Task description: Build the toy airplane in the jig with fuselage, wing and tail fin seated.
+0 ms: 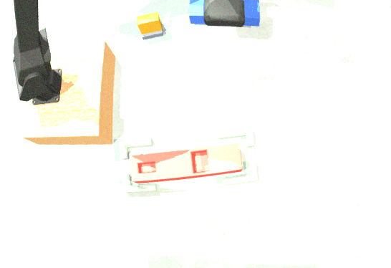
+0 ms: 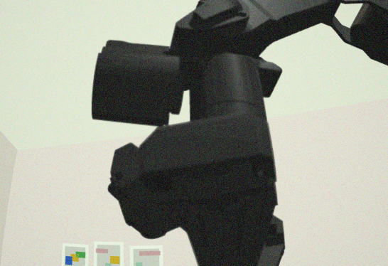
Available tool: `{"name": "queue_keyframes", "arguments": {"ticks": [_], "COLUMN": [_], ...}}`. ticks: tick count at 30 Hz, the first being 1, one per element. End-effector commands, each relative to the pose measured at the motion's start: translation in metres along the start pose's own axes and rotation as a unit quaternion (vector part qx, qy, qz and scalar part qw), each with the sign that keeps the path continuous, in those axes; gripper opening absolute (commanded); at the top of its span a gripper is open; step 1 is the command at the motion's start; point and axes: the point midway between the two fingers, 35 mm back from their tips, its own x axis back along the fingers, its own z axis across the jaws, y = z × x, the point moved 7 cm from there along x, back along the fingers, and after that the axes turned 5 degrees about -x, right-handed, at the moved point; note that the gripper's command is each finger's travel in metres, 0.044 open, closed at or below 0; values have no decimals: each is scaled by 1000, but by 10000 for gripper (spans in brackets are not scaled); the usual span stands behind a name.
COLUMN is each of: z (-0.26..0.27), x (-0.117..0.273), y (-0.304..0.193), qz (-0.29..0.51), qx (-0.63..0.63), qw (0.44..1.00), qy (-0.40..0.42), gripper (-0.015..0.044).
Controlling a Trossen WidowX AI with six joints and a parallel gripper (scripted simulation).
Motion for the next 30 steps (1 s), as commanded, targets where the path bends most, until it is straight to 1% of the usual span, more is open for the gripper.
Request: {"name": "queue_keyframes", "arguments": {"ticks": [1,30], "z": [-1,-1], "x": [-8,-51], "y": [-2,-2], "qz": [5,5], "qx": [-2,-2], "qw": [1000,1000], "qy": [-1,-1], "gripper": [440,440]}}
